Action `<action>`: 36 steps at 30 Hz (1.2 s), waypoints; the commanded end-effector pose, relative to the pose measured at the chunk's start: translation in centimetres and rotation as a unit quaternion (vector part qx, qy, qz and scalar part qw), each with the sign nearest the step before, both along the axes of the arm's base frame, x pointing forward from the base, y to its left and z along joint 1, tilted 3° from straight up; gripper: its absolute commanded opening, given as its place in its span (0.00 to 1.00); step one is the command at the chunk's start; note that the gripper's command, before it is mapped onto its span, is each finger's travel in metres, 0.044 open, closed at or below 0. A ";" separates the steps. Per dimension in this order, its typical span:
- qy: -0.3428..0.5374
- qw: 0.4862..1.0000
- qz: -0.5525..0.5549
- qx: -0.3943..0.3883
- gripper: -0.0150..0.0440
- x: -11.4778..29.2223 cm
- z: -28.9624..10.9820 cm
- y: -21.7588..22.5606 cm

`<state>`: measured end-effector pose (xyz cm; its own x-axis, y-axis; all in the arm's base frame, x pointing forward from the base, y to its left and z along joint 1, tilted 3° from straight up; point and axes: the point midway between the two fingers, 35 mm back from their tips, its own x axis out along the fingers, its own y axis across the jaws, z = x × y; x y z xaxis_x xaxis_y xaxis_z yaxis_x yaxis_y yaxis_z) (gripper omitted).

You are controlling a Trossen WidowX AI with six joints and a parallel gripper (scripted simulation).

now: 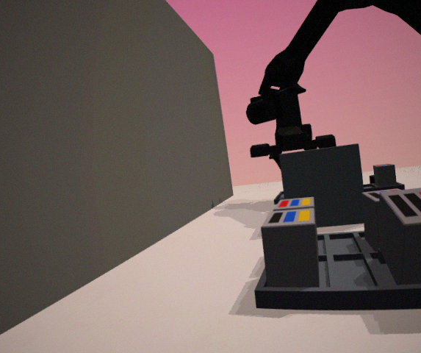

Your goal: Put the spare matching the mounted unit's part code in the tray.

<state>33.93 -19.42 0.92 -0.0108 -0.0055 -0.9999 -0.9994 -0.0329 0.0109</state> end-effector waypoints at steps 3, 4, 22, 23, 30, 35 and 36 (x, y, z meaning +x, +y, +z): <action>0.005 1.000 0.003 0.000 0.25 -0.3 -0.7 0.1; 0.005 1.000 0.003 0.000 0.25 -0.3 -0.8 0.1; 0.001 1.000 0.000 0.000 0.88 -0.2 -0.5 0.1; 0.001 1.000 0.000 0.000 0.92 -0.2 -0.5 0.1; 0.003 1.000 0.002 0.000 1.00 0.3 5.7 -0.1; 0.005 1.000 0.003 0.000 1.00 -0.1 10.2 0.1; 0.005 1.000 0.003 0.000 1.00 -0.1 10.2 0.1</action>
